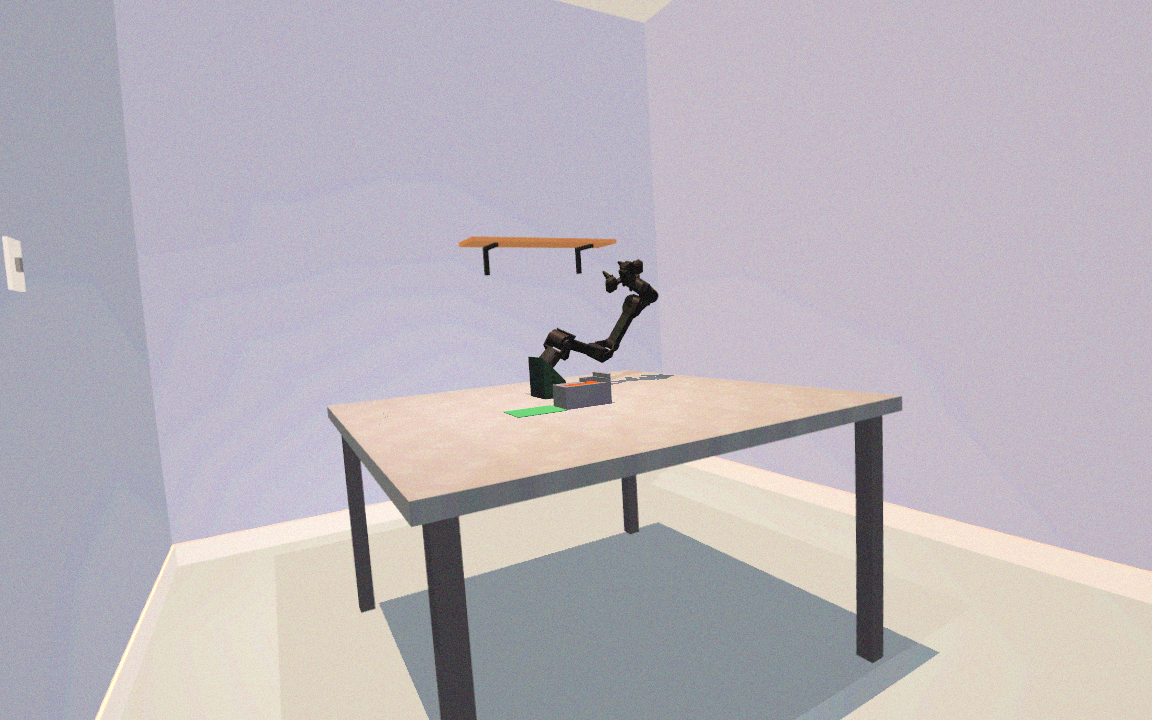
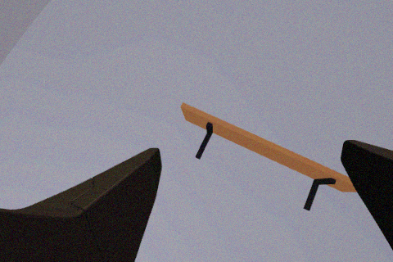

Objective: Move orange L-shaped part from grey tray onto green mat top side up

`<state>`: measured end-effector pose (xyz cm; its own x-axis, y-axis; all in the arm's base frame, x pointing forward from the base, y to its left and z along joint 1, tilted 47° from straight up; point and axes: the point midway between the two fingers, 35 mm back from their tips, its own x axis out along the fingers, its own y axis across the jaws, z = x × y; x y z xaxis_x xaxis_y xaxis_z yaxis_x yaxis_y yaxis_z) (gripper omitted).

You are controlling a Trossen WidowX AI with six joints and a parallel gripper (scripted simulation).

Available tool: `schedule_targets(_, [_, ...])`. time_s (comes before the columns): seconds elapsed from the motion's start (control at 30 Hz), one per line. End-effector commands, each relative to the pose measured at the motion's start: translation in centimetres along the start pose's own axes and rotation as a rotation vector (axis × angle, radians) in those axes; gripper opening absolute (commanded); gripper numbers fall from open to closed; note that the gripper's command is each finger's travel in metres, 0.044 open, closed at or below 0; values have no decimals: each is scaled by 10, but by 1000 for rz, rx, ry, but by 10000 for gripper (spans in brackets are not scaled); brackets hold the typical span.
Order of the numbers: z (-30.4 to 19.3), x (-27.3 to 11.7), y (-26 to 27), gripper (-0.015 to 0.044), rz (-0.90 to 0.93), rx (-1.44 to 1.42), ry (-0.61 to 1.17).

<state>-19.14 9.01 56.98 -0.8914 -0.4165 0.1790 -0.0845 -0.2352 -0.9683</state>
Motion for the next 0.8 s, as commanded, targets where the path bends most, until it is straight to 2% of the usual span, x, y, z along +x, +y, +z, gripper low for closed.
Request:
schedule_targets(0.0, [4,1,-1,374,-7,14,-11])
schedule_targets(0.23, [113,6,-5,190,-98,-23,-245])
schedule_targets(0.27, [127,5,-4,180,-104,-29,-278])
schedule_targets(0.5, [244,-15,22,180,-104,-109,-600])
schedule_targets(0.77, [356,-64,81,180,22,-179,-963])
